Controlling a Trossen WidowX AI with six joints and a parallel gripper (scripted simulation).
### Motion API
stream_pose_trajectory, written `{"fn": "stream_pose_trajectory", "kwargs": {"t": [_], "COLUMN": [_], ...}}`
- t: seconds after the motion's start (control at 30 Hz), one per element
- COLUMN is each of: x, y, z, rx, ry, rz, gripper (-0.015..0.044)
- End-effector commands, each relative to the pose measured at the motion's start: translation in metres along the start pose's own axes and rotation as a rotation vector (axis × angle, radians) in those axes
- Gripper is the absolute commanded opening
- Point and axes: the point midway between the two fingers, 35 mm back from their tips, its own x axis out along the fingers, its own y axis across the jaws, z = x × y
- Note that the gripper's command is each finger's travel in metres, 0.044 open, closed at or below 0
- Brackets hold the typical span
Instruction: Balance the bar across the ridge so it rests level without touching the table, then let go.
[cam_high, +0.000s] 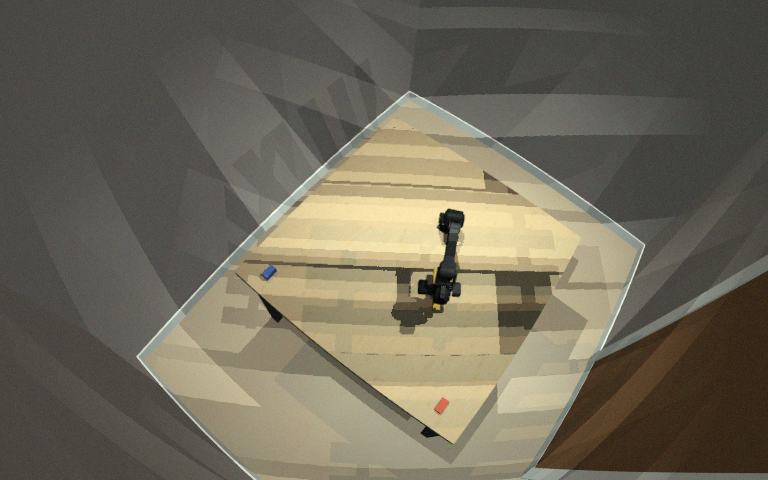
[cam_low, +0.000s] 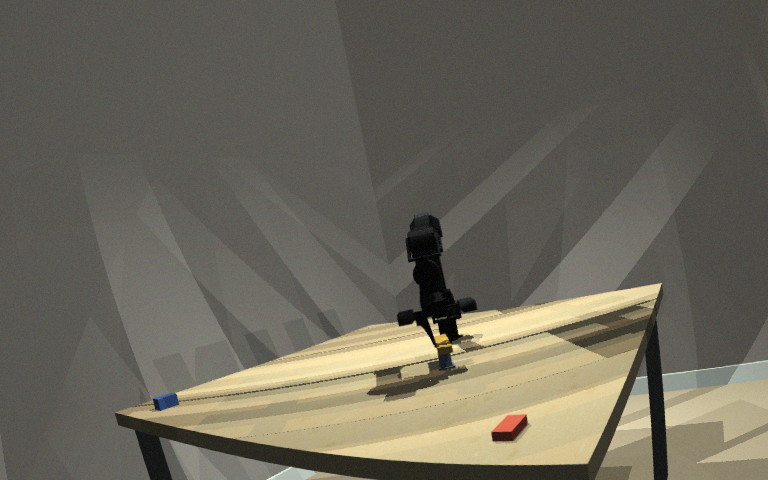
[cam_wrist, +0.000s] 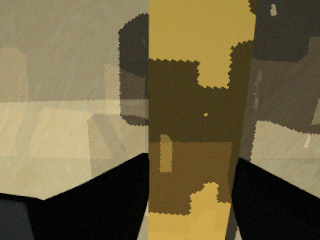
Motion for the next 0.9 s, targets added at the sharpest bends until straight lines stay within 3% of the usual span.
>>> {"fn": "stream_pose_trajectory", "kwargs": {"t": [0.0, 0.87], "x": [0.0004, 0.0026], "y": [-0.0004, -0.0004], "z": [0.0002, 0.0001], "rx": [0.0, 0.0], "ry": [-0.002, -0.002], "rz": [-0.002, -0.002], "gripper": [0.0, 0.0]}}
